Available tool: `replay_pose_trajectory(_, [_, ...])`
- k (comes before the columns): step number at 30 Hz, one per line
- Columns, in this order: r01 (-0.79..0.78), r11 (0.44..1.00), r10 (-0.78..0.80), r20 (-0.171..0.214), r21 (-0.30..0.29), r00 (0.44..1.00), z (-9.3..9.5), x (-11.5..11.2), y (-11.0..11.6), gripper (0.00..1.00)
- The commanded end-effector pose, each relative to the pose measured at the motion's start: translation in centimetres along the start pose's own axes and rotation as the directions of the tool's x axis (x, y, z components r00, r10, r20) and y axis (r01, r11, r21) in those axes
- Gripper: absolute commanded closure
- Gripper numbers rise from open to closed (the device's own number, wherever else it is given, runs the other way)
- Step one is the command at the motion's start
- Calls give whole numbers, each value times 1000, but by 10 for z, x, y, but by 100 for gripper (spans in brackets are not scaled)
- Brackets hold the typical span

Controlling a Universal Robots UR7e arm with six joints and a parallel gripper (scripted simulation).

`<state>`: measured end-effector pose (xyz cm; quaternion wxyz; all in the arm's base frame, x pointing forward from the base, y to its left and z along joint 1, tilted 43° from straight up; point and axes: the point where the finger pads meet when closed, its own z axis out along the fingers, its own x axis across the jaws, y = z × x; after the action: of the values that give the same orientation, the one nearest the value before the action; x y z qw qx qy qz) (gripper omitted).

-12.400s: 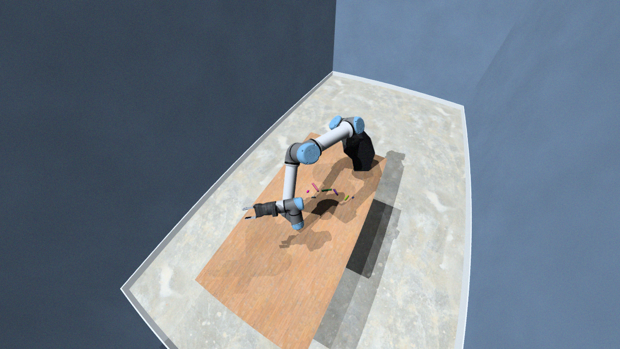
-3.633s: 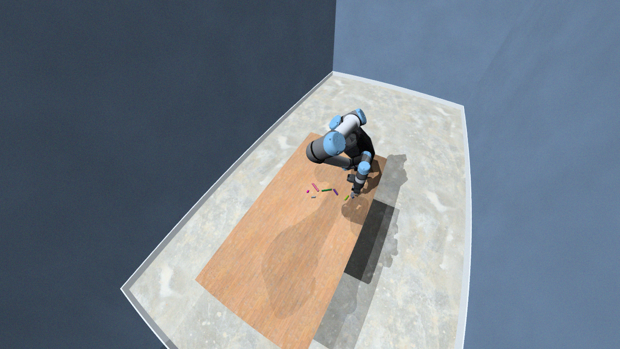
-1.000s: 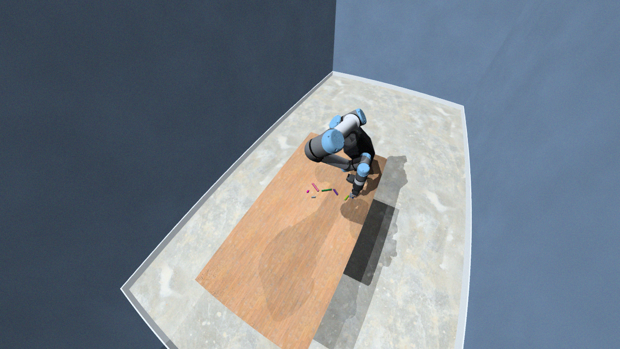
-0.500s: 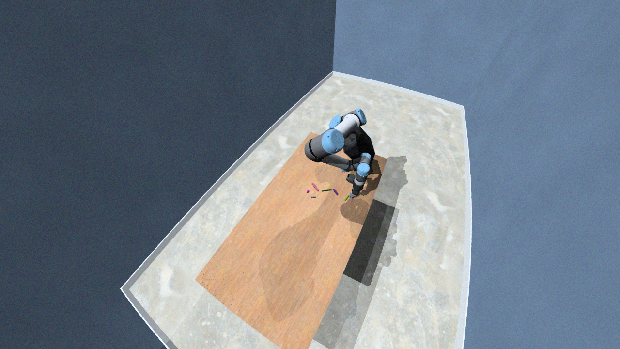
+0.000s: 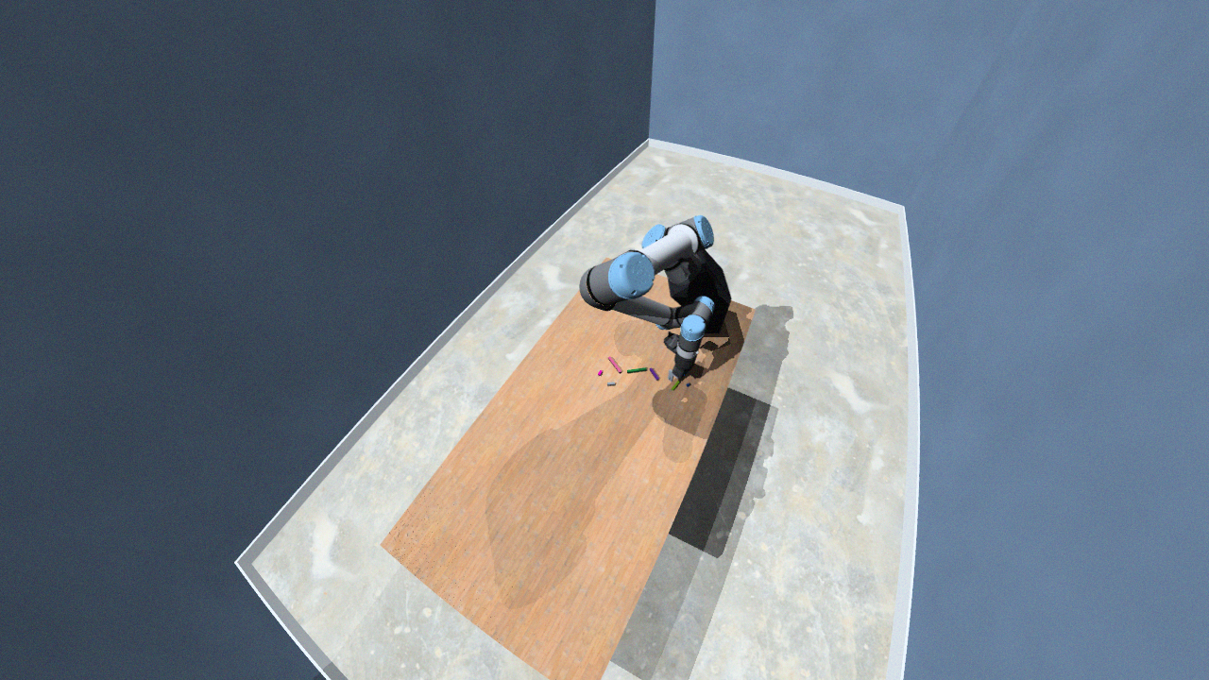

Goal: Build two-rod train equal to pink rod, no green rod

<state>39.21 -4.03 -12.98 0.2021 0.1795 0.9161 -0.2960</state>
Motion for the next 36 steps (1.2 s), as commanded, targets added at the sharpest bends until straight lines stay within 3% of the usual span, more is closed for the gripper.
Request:
replay_pose_trajectory(1, [-139,990,139,1,-1,990,-1,-7,-20,0])
replay_pose_trajectory(13, [-460,888,460,10,1,888,-3,-19,-69,0])
replay_pose_trajectory(36, [-467,884,467,10,1,884,-3,-19,-70,0])
